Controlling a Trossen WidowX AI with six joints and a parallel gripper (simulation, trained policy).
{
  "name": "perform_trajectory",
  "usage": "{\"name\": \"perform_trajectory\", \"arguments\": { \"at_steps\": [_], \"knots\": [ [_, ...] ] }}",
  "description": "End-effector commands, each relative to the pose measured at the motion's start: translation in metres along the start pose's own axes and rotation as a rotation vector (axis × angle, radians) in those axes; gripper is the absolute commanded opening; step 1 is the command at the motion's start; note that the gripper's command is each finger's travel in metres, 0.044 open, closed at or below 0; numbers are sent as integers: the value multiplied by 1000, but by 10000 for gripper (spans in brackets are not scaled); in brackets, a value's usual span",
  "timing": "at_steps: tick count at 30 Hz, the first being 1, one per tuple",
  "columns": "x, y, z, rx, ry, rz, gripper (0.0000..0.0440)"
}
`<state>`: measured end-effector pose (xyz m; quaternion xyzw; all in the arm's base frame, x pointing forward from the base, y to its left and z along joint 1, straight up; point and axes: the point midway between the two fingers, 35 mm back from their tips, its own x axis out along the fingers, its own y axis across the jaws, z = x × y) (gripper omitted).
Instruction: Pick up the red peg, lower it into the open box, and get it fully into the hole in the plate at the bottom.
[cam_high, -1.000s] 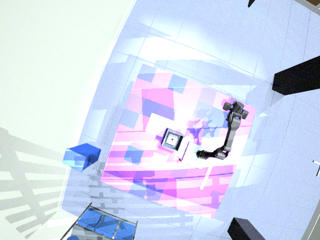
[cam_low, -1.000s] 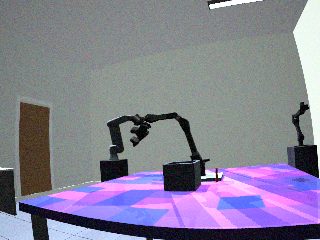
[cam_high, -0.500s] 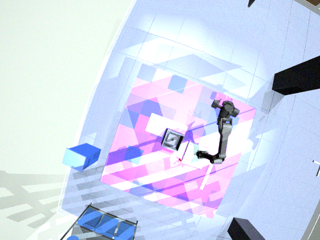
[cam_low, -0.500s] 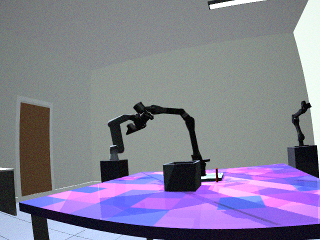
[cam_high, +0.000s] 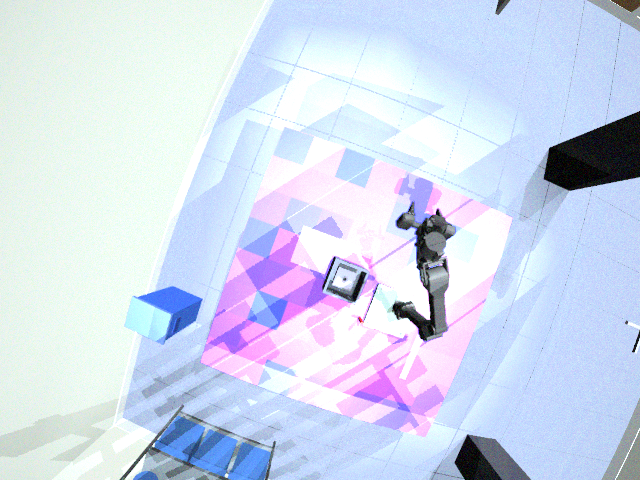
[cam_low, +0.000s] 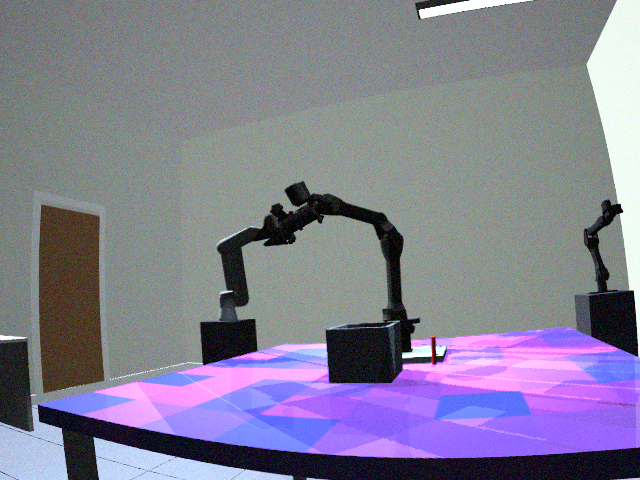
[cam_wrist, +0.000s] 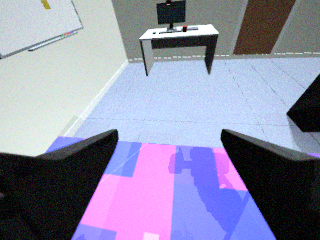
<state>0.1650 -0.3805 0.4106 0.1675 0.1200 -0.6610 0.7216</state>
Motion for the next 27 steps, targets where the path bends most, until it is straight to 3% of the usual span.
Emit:
{"name": "perform_trajectory", "arguments": {
  "at_steps": [1,13,27],
  "knots": [
    [-16,22,-2,43,-7,78,440],
    [-75,84,-19,214,32,328,440],
    [-138,131,-61,388,210,549,440]
  ]
}}
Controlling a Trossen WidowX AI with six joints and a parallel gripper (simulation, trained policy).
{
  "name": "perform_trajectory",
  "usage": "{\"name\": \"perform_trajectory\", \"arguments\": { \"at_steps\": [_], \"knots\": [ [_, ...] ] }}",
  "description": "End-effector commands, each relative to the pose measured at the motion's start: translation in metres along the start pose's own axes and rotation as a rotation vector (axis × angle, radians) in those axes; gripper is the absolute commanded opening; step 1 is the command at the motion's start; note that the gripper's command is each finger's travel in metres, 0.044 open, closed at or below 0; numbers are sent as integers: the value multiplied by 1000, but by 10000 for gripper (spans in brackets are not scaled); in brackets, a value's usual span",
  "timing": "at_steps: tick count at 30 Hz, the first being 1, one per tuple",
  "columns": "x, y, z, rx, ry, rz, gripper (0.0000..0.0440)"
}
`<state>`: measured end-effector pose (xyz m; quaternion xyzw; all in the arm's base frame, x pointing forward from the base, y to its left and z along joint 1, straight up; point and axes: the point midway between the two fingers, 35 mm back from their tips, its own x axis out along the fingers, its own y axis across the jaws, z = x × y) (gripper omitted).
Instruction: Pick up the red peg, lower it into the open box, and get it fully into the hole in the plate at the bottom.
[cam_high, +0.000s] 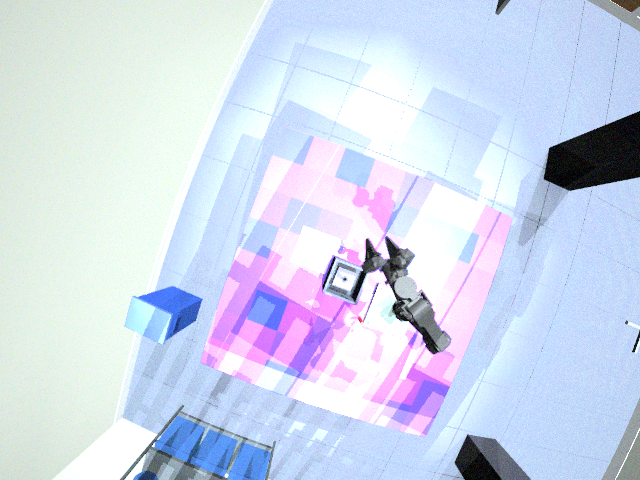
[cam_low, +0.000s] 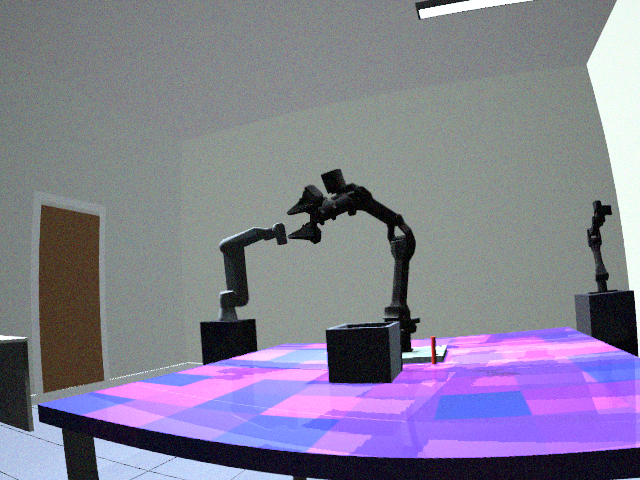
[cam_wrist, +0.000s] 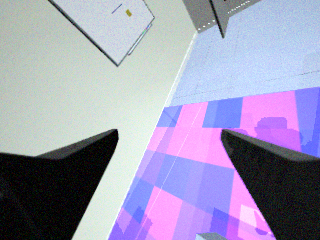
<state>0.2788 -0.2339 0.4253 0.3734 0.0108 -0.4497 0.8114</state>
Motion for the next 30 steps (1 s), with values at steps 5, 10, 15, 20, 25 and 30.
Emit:
{"name": "perform_trajectory", "arguments": {
  "at_steps": [5,10,15,20,25,30],
  "knots": [
    [-14,17,-39,95,124,70,440],
    [-25,26,-66,154,216,102,440],
    [-37,32,-94,205,316,119,440],
    [-49,35,-122,247,421,122,440],
    [-62,36,-150,278,530,111,440],
    [-77,34,-179,296,642,88,440]
  ]
}}
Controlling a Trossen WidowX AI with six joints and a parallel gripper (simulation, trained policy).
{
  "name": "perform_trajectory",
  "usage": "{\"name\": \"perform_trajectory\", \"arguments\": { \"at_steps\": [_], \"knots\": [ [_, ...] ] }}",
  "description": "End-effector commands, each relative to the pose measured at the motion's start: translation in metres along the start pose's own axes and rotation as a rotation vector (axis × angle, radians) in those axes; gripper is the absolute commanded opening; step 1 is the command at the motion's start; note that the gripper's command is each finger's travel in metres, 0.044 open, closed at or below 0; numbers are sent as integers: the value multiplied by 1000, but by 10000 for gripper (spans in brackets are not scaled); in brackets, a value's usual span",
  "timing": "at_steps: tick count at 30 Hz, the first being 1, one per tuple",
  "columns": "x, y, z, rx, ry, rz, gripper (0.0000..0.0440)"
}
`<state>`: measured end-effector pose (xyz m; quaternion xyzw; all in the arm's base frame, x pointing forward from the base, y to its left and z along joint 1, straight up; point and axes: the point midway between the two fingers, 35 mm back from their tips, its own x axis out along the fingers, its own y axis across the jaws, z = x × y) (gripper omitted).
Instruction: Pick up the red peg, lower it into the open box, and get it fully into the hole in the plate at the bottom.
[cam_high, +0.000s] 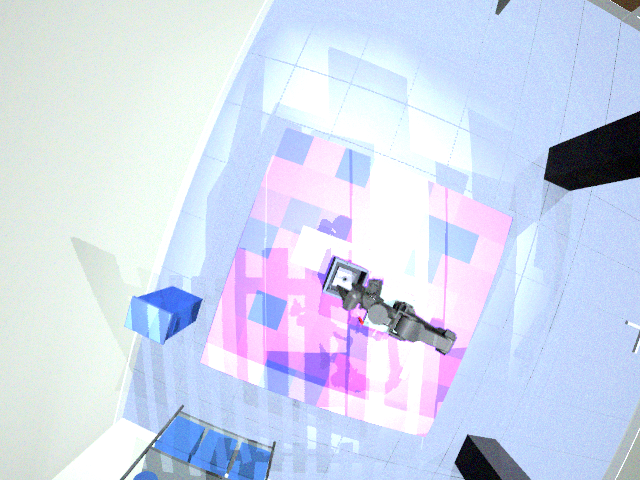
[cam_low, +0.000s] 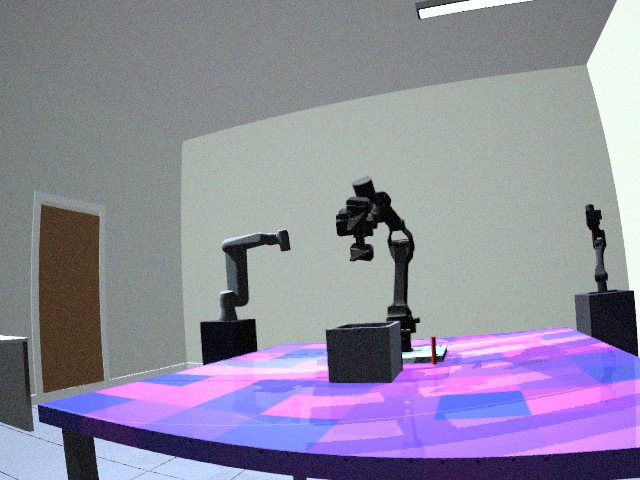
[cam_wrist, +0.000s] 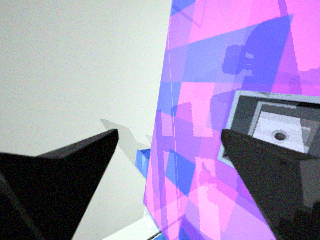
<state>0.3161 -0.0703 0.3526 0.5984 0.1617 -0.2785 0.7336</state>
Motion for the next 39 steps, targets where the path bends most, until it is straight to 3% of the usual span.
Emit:
{"name": "perform_trajectory", "arguments": {
  "at_steps": [1,22,39],
  "knots": [
    [2,-8,-21,20,73,-26,440],
    [-4,-84,-141,50,461,-354,440],
    [-21,-163,-198,-19,584,-711,440]
  ]
}}
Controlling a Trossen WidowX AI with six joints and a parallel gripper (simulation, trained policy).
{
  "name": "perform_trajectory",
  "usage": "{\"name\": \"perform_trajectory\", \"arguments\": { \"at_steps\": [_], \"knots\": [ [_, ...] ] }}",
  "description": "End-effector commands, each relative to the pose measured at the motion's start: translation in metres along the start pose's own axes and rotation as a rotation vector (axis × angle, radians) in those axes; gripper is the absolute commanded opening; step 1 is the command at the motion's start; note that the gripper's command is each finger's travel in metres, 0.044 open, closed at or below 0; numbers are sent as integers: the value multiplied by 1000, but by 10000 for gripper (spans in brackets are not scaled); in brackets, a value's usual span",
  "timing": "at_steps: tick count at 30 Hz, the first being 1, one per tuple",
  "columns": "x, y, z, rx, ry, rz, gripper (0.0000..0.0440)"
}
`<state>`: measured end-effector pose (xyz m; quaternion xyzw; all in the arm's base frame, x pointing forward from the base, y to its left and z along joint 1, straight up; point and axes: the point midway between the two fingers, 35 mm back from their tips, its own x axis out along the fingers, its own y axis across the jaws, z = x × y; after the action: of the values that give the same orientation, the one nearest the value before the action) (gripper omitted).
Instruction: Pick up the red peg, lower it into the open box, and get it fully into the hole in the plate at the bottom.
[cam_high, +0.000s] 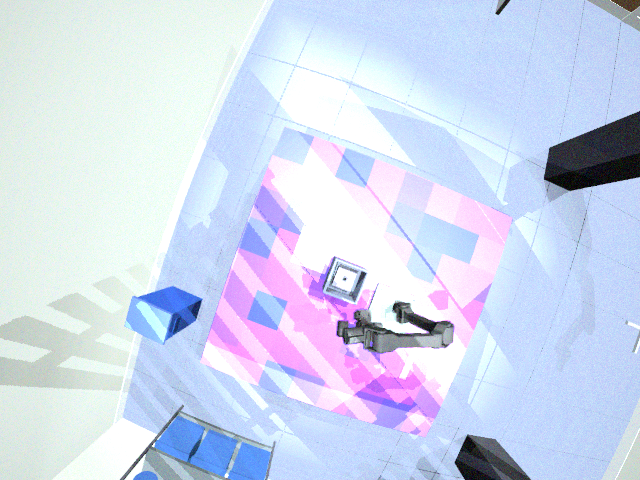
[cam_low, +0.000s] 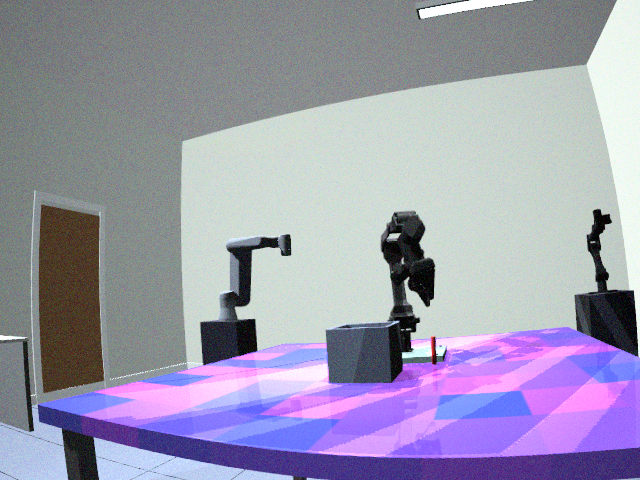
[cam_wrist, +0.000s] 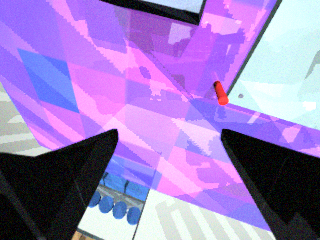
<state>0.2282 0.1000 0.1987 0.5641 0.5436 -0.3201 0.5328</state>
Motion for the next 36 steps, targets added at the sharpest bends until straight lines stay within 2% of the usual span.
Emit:
{"name": "perform_trajectory", "arguments": {
  "at_steps": [1,17,36],
  "knots": [
    [10,-13,-6,1,9,-68,440],
    [53,-59,-9,-18,-12,-279,440],
    [107,-90,9,20,-42,-358,439]
  ]
}}
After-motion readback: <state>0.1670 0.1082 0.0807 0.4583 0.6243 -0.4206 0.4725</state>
